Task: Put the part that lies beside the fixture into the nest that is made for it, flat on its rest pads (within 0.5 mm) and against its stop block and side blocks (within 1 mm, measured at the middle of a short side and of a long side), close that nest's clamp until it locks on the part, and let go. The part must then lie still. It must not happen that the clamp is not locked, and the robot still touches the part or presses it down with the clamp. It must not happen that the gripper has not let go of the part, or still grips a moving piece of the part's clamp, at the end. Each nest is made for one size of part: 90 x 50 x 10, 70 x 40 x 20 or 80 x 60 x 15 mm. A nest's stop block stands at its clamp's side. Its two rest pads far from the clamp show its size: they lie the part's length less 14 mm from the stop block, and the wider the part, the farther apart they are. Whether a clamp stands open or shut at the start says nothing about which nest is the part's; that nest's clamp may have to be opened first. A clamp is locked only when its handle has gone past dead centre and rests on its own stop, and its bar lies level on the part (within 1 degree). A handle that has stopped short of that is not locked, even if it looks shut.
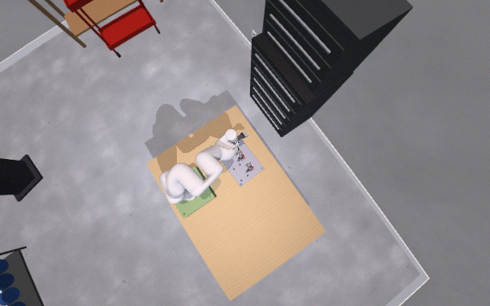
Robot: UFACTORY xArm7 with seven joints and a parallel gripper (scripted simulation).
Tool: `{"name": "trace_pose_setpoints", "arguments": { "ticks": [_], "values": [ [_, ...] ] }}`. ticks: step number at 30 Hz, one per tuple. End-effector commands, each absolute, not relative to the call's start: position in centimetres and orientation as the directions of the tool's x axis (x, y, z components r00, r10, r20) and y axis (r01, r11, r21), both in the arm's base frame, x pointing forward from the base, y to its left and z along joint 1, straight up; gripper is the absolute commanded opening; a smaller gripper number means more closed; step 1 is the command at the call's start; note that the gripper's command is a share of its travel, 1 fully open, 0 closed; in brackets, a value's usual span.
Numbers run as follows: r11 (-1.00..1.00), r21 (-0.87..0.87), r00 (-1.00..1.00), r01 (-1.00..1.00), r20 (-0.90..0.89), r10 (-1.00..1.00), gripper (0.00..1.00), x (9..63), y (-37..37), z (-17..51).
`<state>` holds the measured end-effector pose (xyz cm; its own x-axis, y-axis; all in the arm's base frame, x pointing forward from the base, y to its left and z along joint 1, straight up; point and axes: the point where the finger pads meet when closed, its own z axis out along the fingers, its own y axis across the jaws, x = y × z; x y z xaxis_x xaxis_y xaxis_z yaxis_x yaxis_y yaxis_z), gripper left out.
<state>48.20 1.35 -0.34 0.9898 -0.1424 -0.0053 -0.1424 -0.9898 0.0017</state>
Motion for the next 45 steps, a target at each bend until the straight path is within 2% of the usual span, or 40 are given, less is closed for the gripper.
{"name": "trace_pose_setpoints", "arguments": {
  "ticks": [1,2,3,45],
  "values": [
    [-0.99,0.001,0.99,-0.142,-0.001,-0.142,0.47,48.37,1.35,-0.19],
    [-0.99,0.001,0.99,-0.142,-0.001,-0.142,0.47,48.37,1.35,-0.19],
    [-0.99,0.001,0.99,-0.142,-0.001,-0.142,0.0,48.37,1.35,-0.19],
    [-0.99,0.001,0.99,-0.142,-0.001,-0.142,0.0,48.38,1.35,-0.19]
  ]
}}
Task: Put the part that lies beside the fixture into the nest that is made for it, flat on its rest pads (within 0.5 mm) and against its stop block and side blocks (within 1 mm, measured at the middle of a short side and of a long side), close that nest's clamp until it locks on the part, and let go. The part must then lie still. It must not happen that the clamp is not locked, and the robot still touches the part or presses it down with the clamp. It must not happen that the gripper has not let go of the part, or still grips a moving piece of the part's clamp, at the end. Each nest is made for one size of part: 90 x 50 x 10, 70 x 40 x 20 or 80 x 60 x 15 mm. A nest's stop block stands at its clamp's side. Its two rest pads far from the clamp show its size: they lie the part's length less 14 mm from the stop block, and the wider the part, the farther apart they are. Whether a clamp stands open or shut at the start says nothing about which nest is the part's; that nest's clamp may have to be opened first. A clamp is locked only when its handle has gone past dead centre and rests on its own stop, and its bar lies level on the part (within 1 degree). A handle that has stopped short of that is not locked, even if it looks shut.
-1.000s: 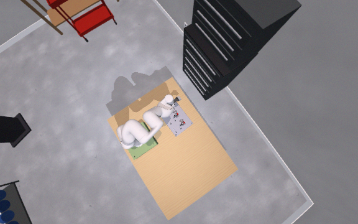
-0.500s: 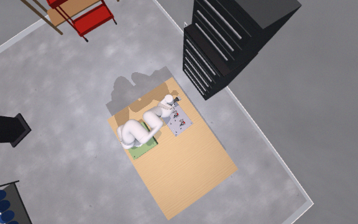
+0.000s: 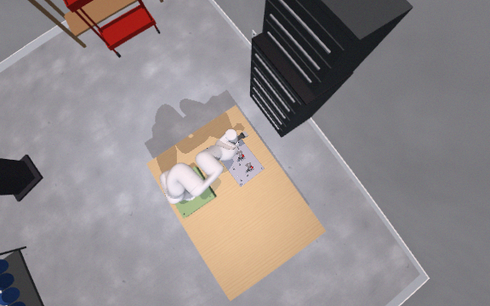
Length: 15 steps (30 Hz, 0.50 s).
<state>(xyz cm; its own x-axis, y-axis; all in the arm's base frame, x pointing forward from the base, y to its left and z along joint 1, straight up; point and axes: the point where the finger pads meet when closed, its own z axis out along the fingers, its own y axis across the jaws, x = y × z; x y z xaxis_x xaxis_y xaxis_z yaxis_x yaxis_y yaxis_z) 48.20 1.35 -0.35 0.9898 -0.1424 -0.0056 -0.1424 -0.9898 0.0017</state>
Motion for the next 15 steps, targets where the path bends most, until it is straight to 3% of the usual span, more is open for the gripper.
{"name": "trace_pose_setpoints", "arguments": {
  "ticks": [1,15],
  "values": [
    [-0.99,0.001,0.99,-0.142,-0.001,-0.142,0.0,48.39,1.35,-0.19],
    [-0.99,0.001,0.99,-0.142,-0.001,-0.142,0.0,48.73,1.3,-0.18]
  ]
}}
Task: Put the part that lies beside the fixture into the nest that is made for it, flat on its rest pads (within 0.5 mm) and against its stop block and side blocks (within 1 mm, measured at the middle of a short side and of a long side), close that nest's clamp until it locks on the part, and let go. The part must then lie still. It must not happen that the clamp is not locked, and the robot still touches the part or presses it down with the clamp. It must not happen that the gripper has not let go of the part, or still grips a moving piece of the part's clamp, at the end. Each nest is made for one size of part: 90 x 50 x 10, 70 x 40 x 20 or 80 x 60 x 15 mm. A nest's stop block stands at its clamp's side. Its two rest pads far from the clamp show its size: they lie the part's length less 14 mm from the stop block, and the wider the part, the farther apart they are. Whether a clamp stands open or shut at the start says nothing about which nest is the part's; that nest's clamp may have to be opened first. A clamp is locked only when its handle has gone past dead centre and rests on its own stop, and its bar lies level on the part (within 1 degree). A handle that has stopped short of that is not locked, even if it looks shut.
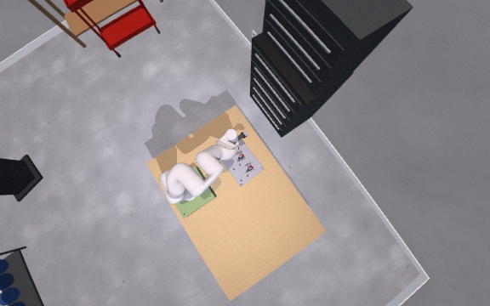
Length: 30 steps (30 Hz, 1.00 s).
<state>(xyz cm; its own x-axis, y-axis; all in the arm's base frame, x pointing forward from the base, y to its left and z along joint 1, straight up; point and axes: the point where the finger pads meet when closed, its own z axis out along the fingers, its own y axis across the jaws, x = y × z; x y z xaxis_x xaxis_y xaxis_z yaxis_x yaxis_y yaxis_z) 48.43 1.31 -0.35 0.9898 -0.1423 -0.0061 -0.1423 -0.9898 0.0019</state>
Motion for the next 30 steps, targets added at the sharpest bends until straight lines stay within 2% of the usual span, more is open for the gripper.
{"name": "trace_pose_setpoints", "arguments": {
  "ticks": [1,30],
  "values": [
    [-0.99,0.001,0.99,-0.142,-0.001,-0.142,0.0,48.8,1.3,-0.2],
    [-0.99,0.001,0.99,-0.142,-0.001,-0.142,0.0,51.1,1.0,-0.7]
  ]
}}
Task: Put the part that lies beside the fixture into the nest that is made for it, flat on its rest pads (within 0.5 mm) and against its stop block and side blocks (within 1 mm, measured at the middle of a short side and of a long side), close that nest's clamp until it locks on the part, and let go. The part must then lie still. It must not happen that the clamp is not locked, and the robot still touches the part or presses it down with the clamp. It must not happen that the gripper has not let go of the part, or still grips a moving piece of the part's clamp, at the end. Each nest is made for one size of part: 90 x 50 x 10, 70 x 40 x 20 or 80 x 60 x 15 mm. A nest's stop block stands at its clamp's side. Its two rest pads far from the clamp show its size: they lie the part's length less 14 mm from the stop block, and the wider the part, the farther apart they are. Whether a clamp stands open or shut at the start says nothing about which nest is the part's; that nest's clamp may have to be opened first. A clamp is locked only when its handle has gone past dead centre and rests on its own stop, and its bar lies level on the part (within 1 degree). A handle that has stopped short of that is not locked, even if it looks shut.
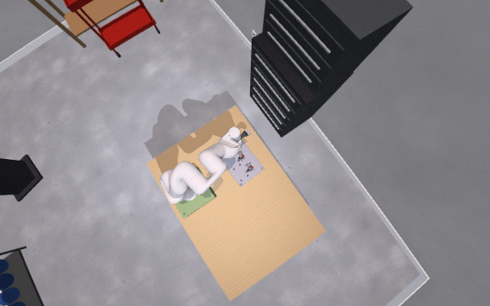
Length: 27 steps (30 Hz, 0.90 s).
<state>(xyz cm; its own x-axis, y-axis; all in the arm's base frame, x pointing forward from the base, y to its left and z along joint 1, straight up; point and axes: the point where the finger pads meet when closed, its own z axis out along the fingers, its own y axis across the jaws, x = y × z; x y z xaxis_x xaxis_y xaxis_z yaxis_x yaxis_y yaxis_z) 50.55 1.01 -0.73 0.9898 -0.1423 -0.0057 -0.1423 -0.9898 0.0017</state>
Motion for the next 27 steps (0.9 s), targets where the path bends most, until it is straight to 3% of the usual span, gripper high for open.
{"name": "trace_pose_setpoints", "arguments": {
  "ticks": [1,27],
  "values": [
    [-0.99,0.001,0.99,-0.142,-0.001,-0.142,0.0,51.1,1.0,-0.7],
    [-0.99,0.001,0.99,-0.142,-0.001,-0.142,0.0,52.9,0.7,-2.5]
  ]
}}
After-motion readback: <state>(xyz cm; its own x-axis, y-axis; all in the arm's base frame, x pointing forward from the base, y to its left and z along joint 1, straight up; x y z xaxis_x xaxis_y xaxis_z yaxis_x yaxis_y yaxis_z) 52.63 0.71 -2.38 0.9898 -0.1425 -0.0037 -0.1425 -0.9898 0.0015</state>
